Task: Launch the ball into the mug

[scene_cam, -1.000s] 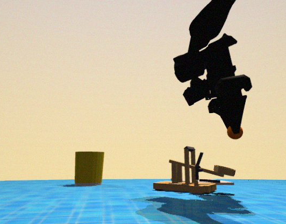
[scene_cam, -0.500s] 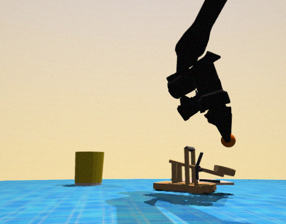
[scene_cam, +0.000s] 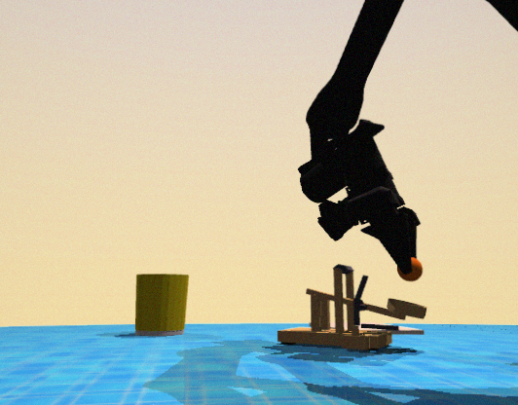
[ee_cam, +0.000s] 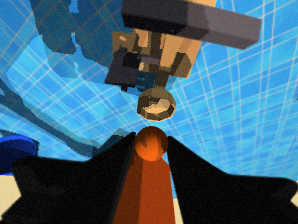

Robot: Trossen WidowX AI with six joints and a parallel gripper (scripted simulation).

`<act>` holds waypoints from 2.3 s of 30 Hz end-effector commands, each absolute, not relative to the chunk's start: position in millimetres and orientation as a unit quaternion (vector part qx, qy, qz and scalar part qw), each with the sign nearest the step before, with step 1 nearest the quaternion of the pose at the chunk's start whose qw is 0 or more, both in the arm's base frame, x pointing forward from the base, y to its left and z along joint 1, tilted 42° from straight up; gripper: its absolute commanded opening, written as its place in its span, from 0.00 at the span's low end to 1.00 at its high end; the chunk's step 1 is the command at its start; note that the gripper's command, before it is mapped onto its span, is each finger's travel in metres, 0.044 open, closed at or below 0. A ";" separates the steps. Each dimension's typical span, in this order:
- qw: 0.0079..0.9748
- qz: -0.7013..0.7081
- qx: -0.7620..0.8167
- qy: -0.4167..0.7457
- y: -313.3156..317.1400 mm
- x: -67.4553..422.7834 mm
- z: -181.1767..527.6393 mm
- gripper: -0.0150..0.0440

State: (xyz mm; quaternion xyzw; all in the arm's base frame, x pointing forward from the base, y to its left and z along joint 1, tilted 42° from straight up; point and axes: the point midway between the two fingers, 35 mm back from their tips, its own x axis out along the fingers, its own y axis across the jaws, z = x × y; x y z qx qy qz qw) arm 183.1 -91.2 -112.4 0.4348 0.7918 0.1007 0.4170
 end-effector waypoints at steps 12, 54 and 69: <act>0.415 0.097 0.434 0.794 -80.7 183.2 -130.7 0.25; 0.494 0.009 0.443 0.748 -185.9 240.8 -101.7 1.00; 0.642 -0.121 0.464 0.598 -289.4 356.2 -123.9 1.00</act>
